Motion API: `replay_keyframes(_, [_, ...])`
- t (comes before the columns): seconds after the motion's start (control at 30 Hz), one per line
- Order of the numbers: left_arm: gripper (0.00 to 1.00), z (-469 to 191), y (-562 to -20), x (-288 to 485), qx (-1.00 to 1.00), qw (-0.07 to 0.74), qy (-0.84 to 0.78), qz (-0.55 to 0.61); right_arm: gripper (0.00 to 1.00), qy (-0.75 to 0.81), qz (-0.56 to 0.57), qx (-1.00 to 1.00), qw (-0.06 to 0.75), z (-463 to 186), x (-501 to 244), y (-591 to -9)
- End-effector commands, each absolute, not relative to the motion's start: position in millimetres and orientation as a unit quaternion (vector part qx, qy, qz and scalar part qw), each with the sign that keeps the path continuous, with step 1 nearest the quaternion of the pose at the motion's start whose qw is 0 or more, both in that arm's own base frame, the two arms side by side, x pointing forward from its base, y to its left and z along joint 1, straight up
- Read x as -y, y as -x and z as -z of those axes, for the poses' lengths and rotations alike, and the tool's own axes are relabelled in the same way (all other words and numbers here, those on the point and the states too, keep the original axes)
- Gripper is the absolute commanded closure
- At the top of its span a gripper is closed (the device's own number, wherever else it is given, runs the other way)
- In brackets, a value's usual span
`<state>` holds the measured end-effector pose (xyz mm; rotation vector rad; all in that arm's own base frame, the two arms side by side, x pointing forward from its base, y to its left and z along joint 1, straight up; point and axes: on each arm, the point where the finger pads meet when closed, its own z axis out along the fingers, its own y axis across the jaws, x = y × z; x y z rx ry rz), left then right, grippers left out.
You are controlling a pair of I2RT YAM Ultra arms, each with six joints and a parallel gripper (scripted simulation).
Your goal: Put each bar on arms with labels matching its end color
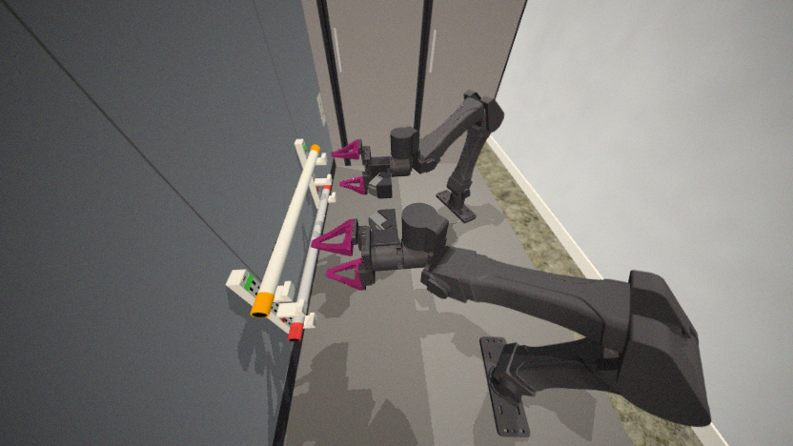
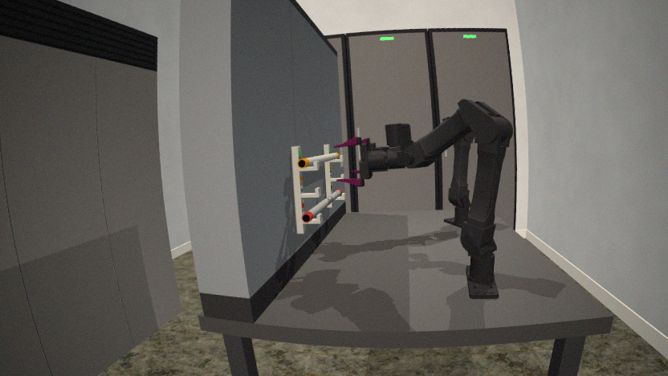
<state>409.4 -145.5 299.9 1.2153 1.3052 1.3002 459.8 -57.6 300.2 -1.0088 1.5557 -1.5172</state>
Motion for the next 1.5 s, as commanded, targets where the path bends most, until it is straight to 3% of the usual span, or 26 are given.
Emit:
replay_keyframes(0.0, [0.00,-323.6,-408.9,141.2,-0.528,0.470,-0.470,-0.528,0.00,0.377,0.598,-0.598,0.377,-323.6,61.8,-456.2])
replay_keyframes(0.5, [0.00,-323.3,-408.9,141.3,-0.528,0.470,-0.470,-0.528,0.00,0.377,0.598,-0.598,0.377,-323.3,61.9,-456.3])
replay_keyframes(1.47, [0.14,-316.8,-410.1,141.9,-0.528,0.470,-0.470,-0.528,0.14,0.377,0.598,-0.598,0.377,-316.8,63.1,-456.9])
